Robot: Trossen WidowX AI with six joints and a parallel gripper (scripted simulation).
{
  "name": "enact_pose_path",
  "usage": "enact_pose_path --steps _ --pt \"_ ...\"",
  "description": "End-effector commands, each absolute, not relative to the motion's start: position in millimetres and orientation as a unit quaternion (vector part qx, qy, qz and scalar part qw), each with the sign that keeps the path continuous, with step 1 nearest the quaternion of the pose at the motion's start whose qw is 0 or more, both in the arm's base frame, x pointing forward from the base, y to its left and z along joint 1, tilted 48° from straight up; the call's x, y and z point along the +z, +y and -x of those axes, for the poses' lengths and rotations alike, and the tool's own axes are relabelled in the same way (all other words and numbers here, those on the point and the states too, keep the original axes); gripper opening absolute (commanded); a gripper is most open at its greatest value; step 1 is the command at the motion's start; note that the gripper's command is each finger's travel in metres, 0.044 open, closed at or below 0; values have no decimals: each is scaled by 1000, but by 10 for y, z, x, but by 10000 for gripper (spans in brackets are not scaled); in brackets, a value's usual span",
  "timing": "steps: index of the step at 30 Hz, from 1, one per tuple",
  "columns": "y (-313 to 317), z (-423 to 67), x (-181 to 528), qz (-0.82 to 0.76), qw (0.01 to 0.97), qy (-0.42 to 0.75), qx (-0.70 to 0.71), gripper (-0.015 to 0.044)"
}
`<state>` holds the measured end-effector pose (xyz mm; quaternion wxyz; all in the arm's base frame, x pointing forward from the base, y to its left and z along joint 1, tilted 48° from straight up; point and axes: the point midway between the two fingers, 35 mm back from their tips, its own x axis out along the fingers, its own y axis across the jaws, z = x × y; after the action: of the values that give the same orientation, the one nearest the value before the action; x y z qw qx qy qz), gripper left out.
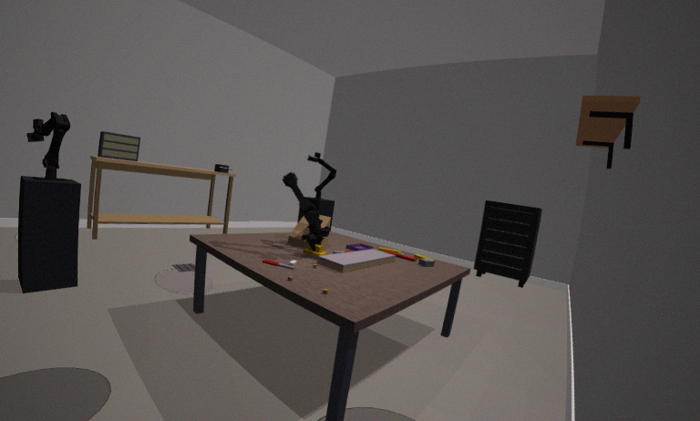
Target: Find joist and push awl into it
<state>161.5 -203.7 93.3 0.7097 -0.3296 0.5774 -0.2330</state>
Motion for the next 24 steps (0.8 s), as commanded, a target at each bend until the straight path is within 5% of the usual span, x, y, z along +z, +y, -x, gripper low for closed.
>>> enact_pose_path --steps 1,24 --pt "-1944 -1666 1043 328 713 573 -235 0" --pt "-1411 -1634 1548 334 712 570 -238 0"
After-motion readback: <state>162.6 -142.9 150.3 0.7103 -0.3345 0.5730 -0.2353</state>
